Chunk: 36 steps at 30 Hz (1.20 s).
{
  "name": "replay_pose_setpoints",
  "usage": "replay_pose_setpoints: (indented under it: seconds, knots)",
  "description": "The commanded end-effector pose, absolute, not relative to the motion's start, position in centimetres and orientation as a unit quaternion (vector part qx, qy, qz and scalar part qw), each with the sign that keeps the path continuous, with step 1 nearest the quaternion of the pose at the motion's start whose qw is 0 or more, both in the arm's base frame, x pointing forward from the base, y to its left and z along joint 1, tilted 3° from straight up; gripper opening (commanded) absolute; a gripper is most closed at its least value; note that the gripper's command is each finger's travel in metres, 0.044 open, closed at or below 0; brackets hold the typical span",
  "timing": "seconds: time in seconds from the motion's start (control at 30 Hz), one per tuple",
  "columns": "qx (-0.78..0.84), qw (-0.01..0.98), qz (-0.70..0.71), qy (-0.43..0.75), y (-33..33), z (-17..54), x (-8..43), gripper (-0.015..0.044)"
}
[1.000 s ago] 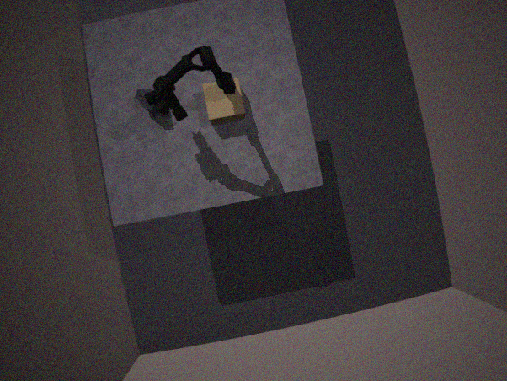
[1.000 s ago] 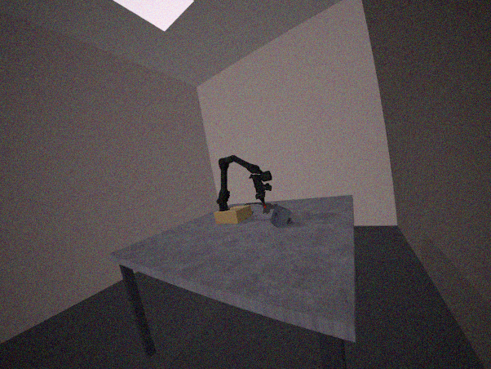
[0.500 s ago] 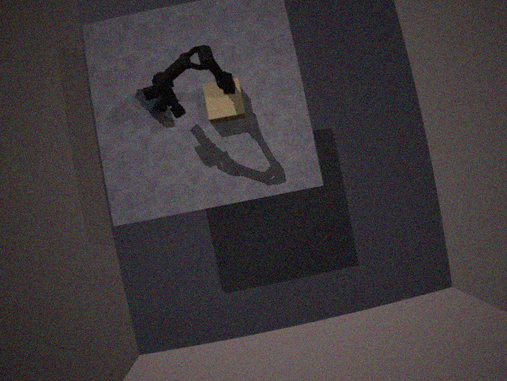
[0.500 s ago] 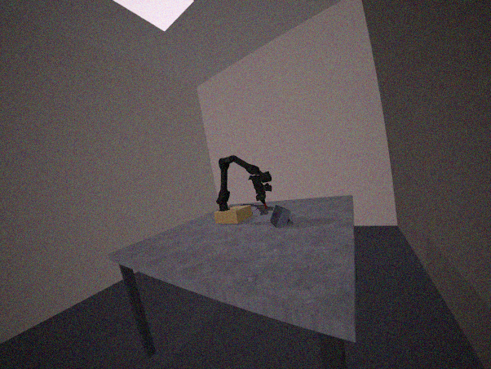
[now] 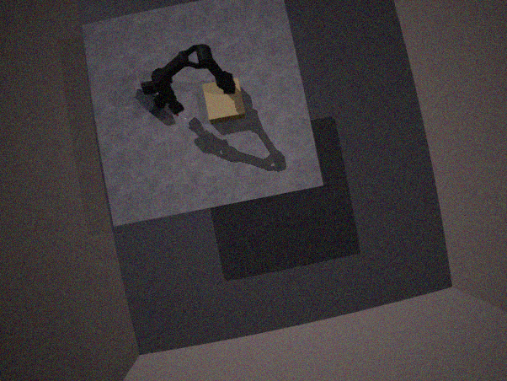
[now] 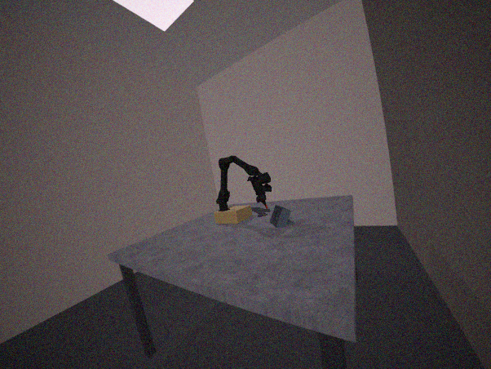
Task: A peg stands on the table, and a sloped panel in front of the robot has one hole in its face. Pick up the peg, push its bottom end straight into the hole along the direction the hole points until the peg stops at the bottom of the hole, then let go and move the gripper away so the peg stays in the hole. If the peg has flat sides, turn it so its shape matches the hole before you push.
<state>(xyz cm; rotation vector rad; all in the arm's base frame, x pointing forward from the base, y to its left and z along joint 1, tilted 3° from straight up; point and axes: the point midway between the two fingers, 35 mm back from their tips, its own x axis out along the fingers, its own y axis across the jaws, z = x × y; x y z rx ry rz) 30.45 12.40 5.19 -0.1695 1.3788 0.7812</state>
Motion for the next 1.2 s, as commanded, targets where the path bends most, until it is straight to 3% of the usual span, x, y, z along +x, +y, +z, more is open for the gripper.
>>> replay_pose_setpoints:
  seconds: [0.0,1.17]
  knots:
    - [-0.073,0.702,0.357,0.612,12.1,5.2,30.8,0.0000]
    - [-0.052,0.732,0.406,0.546,8.5,4.7,33.3,0.0000]
